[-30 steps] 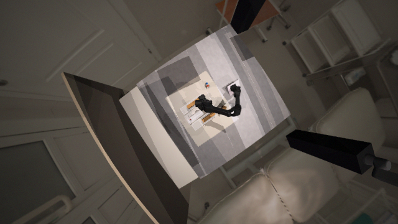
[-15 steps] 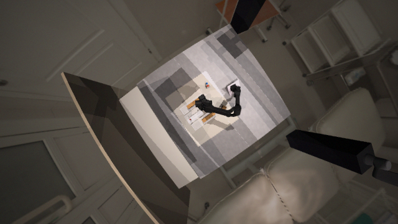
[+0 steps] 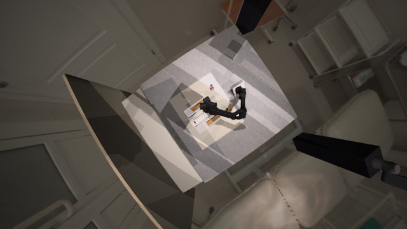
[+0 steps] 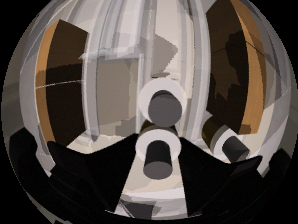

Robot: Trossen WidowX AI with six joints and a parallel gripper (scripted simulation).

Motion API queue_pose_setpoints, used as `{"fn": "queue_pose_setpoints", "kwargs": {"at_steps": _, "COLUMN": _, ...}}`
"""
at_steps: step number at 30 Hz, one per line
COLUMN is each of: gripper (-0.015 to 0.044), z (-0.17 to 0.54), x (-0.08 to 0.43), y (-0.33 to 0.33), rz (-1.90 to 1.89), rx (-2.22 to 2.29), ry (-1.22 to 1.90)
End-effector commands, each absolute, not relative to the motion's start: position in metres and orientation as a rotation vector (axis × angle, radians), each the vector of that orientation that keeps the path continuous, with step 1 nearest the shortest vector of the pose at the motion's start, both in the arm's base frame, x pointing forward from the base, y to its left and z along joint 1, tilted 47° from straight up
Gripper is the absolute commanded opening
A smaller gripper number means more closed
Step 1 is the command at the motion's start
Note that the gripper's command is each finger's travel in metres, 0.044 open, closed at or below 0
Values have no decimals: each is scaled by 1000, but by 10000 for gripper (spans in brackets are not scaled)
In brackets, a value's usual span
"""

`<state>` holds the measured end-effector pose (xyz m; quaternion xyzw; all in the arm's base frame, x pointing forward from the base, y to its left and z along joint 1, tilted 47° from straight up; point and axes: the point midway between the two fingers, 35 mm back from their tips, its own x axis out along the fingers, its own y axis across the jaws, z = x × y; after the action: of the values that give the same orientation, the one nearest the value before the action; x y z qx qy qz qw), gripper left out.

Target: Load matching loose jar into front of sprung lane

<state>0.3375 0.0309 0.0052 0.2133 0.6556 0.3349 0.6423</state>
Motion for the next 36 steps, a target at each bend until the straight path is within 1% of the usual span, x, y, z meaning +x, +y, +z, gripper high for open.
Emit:
{"fn": "queue_pose_setpoints", "kwargs": {"at_steps": 1, "gripper": 0, "z": 5, "x": 339, "y": 34, "rz": 770, "rx": 489, "ry": 1483}}
{"fn": "queue_pose_setpoints", "kwargs": {"at_steps": 36, "gripper": 0, "z": -1, "x": 336, "y": 38, "rz": 770, "rx": 489, "ry": 1483}}
